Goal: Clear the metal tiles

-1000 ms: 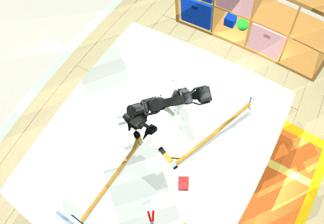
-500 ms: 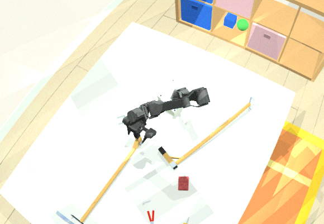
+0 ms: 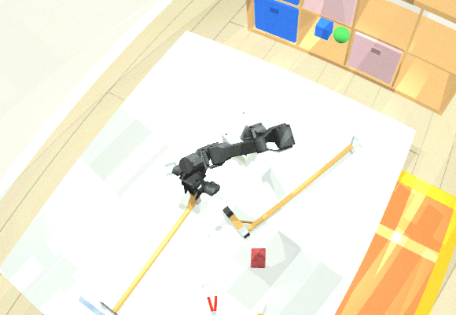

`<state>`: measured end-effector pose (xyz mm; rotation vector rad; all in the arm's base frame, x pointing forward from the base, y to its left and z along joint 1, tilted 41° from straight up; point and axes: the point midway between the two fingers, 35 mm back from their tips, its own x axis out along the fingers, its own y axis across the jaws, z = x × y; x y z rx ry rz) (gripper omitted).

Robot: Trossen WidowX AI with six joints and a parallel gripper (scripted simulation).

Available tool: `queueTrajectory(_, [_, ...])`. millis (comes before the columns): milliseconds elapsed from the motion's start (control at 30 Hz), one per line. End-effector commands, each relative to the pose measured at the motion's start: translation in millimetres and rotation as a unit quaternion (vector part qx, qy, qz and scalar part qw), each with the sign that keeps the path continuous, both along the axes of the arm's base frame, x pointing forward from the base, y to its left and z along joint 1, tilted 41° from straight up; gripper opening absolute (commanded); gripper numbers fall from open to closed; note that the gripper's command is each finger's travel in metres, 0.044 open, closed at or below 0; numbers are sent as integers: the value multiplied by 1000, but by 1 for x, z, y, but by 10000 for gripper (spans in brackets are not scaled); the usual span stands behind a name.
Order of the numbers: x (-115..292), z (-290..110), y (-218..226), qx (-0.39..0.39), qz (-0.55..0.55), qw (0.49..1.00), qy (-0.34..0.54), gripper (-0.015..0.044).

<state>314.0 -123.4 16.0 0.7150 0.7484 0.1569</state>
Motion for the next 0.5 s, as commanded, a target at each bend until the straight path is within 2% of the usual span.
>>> queueTrajectory(0, [0, 0, 0, -1, 1, 1000, -1, 125])
queueTrajectory(33, [0, 0, 0, -1, 1, 1000, -1, 99])
queueTrajectory(267, [0, 0, 0, -1, 1, 1000, -1, 52])
queueTrajectory(333, [0, 0, 0, -1, 1, 1000, -1, 0])
queueTrajectory(467, [0, 1, -1, 0, 0, 1000, -1, 0])
